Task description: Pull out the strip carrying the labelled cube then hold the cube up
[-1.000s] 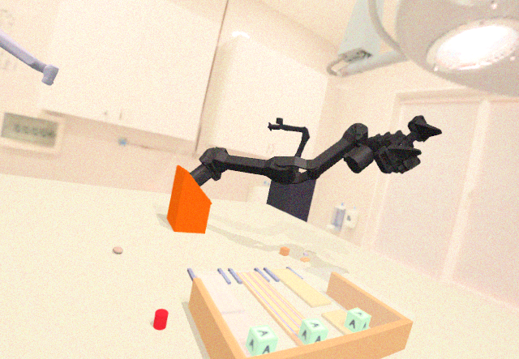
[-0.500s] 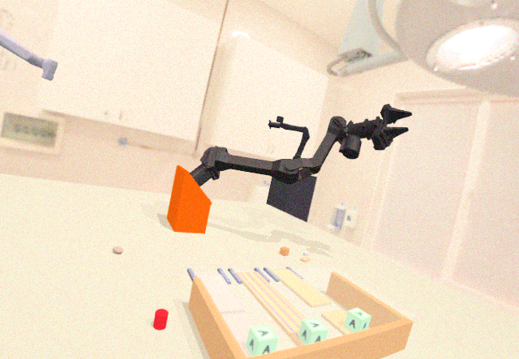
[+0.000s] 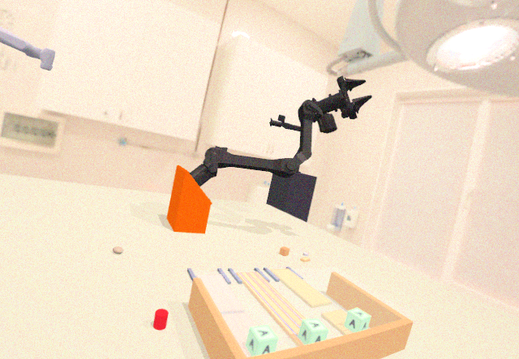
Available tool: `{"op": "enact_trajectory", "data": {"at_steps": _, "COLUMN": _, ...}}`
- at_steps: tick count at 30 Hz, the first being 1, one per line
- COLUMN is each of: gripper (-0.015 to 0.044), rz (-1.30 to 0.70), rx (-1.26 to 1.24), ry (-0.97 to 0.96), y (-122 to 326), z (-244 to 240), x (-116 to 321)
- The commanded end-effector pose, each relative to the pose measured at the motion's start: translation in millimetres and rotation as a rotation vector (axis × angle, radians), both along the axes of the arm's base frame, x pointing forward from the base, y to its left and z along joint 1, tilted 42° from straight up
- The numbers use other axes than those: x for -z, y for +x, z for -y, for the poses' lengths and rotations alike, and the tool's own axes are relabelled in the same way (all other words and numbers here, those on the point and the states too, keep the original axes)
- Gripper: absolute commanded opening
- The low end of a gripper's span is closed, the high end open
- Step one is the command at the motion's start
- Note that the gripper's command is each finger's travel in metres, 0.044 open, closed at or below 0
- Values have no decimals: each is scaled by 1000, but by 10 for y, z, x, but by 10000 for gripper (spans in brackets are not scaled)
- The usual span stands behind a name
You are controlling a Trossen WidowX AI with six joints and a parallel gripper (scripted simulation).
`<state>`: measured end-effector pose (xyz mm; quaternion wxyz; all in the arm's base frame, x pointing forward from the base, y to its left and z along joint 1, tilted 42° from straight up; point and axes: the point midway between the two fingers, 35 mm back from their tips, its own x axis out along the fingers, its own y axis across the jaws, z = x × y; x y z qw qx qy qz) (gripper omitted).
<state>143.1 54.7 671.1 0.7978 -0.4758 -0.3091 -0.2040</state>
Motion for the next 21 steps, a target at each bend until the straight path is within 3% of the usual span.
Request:
{"op": "enact_trajectory", "data": {"at_steps": 1, "gripper": 400, "rz": 66, "rx": -64, "ry": 133, "y": -331, "z": 497, "x": 10}}
{"op": "enact_trajectory", "data": {"at_steps": 11, "gripper": 400, "rz": 139, "rx": -219, "ry": 448, "y": -554, "z": 1682, "x": 377}}
{"op": "enact_trajectory", "data": {"at_steps": 21, "gripper": 400, "rz": 68, "rx": -354, "ry": 760, "y": -83, "z": 2567, "x": 1164}}
